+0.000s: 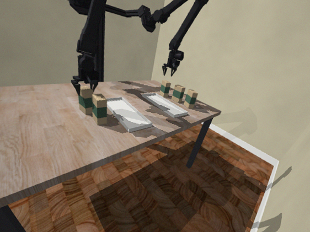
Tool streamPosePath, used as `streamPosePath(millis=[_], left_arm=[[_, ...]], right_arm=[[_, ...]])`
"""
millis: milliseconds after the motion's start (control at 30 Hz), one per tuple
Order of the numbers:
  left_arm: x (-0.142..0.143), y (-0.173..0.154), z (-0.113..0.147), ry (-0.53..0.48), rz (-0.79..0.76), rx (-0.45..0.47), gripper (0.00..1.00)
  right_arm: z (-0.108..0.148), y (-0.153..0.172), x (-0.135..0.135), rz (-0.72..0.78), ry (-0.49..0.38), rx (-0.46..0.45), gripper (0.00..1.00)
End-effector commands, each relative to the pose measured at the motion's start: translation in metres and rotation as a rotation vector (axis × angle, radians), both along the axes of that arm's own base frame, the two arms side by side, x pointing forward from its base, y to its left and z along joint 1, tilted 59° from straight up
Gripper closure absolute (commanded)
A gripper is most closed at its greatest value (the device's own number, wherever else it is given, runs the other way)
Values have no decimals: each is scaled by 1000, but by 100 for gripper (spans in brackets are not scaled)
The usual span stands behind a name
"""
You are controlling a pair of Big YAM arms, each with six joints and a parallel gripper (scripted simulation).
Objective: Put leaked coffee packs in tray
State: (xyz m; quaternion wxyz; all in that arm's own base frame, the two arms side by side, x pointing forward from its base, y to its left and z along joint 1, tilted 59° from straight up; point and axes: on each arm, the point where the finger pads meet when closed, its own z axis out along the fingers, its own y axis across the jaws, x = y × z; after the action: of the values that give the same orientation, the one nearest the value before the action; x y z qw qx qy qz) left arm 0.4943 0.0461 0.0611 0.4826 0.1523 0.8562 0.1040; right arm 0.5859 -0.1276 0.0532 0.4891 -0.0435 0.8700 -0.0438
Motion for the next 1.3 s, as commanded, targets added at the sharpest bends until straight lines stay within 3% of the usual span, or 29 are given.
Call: streamPosePath(millis=[0, 233, 267, 500, 1033, 1267], left_arm=[[-5, 2, -13, 25, 12, -9, 22], [-5, 2, -13, 25, 12, -9, 22], [-5, 2, -13, 25, 12, -9, 22], [4, 3, -7, 3, 12, -7, 22], [35, 1, -26, 4, 3, -7, 22], [27, 3, -27, 15, 4, -3, 22]], right_arm=[[-2, 1, -3, -1, 5, 2, 22], [-2, 1, -3, -1, 5, 2, 22], [-2, 1, -3, -1, 5, 2, 75], [-2, 1, -3, -1, 5, 2, 75], [-2, 1, -3, -1, 5, 2, 75], [-2, 1, -3, -1, 5, 2, 75]])
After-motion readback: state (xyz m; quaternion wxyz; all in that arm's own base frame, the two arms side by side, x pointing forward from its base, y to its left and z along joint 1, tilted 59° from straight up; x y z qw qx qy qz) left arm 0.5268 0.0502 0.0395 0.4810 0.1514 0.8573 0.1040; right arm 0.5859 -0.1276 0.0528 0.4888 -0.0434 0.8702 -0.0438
